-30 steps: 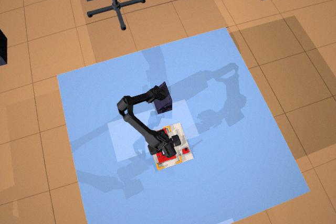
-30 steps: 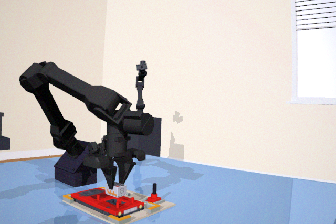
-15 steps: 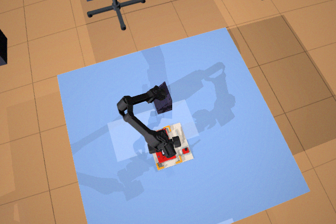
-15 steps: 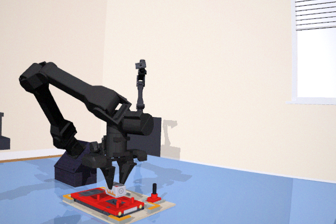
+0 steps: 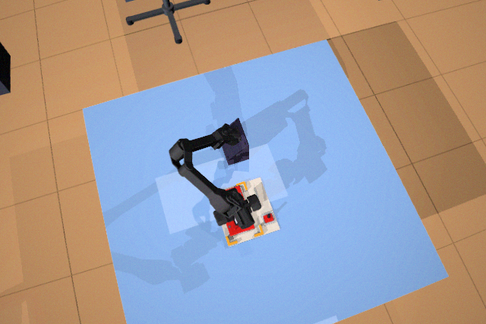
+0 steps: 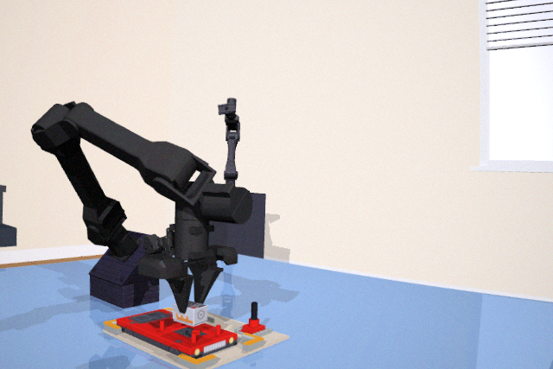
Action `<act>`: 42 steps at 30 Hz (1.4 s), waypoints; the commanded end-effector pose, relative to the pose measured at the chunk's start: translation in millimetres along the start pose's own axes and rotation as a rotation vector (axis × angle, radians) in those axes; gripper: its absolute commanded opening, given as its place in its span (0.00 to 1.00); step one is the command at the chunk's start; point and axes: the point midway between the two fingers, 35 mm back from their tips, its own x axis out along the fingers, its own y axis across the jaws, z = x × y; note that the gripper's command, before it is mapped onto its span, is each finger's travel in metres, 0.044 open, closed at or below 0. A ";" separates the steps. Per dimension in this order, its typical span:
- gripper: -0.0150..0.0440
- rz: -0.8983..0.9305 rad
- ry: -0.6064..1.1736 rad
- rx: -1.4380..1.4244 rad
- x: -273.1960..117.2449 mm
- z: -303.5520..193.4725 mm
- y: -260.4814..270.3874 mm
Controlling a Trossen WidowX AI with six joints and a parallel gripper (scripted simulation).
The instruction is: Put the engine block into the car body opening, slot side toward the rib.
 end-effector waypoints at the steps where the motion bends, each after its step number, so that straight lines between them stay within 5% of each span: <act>1: 0.52 0.005 0.001 0.034 0.9 -0.2 0.7; 42: 0.52 0.005 0.002 0.082 6.2 -0.6 1.0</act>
